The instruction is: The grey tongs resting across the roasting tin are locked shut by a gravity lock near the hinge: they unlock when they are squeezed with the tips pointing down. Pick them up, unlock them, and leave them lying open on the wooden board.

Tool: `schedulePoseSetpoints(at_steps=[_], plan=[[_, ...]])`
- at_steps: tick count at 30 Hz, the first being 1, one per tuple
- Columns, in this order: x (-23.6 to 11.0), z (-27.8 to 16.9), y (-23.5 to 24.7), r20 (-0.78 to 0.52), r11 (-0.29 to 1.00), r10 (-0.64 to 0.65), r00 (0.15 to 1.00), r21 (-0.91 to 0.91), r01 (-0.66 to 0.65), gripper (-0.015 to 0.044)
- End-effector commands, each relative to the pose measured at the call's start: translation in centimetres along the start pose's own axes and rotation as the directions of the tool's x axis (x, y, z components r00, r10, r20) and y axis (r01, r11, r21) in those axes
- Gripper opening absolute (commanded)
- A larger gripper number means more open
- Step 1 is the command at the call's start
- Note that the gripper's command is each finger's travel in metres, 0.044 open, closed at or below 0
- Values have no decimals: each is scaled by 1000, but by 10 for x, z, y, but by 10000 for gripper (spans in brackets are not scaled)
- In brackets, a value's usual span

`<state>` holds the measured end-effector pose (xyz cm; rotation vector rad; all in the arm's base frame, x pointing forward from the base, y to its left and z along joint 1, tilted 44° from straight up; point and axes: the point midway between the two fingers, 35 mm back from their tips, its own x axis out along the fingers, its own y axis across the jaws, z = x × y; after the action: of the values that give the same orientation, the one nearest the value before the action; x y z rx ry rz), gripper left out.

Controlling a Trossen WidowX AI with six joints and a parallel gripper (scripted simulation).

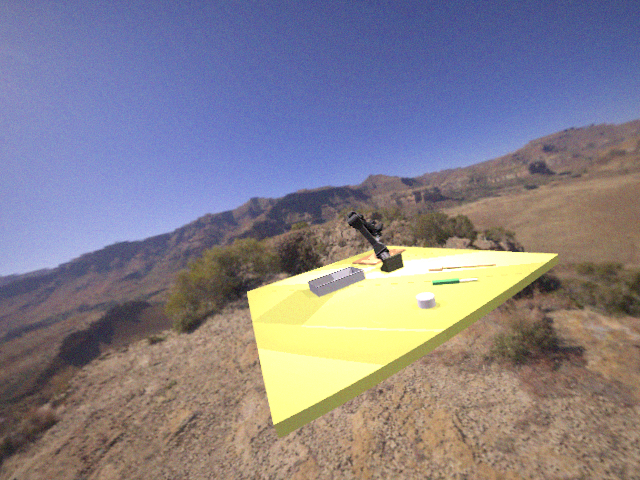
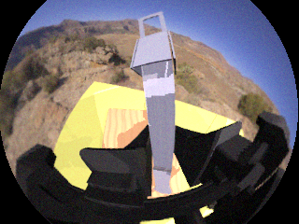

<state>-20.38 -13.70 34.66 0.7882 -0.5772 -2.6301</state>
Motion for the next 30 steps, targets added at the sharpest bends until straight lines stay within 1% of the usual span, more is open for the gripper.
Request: schedulePoseSetpoints(at_steps=[1,8,16,23,30], plan=[[7,-3,0,-112,1000,-7,994,-29,4,-150],[15,-11,-1,-280,999,-7,960,-34,-2,-150],[21,-16,-1,-452,1000,26,892,9,-24,-150],[23,-16,-1,-572,995,91,815,92,-46,-150],[23,-9,1,-651,976,189,735,210,-65,-150]])
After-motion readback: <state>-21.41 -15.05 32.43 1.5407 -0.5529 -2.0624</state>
